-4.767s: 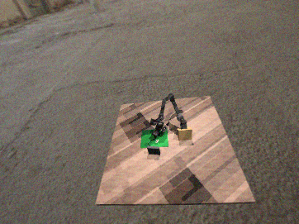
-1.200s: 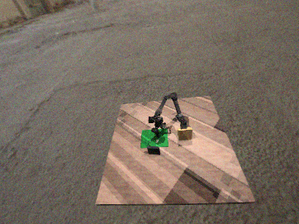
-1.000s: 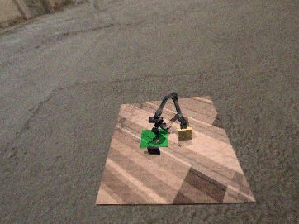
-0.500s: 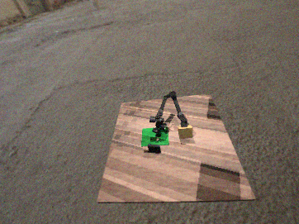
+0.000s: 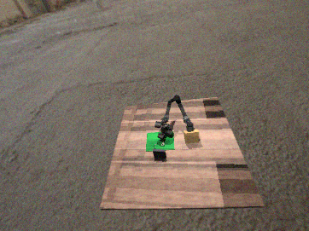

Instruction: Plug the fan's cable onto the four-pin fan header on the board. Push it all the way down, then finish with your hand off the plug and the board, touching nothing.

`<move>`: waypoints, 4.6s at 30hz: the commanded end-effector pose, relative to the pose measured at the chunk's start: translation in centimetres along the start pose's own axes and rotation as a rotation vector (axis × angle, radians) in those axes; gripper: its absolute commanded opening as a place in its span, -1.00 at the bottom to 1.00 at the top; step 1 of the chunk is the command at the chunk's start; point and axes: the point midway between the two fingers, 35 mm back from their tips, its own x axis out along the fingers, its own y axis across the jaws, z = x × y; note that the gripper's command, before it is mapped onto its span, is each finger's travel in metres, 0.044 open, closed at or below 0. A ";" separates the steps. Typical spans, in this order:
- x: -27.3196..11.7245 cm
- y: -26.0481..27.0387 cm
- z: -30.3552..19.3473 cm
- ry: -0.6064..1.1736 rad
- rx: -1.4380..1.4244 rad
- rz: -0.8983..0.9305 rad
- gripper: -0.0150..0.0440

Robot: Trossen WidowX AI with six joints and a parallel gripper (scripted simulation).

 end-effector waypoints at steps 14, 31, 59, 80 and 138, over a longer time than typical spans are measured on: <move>0.9 0.1 0.3 -0.001 -0.001 0.002 -0.20; -1.4 -0.2 -0.4 -0.005 -0.002 -0.004 -0.49; -5.7 -1.0 -2.5 -0.047 0.283 -0.001 -0.49; -5.2 -3.3 -5.2 -0.147 0.999 0.069 -0.49; -1.6 -5.2 -4.0 -0.702 1.515 0.083 -0.49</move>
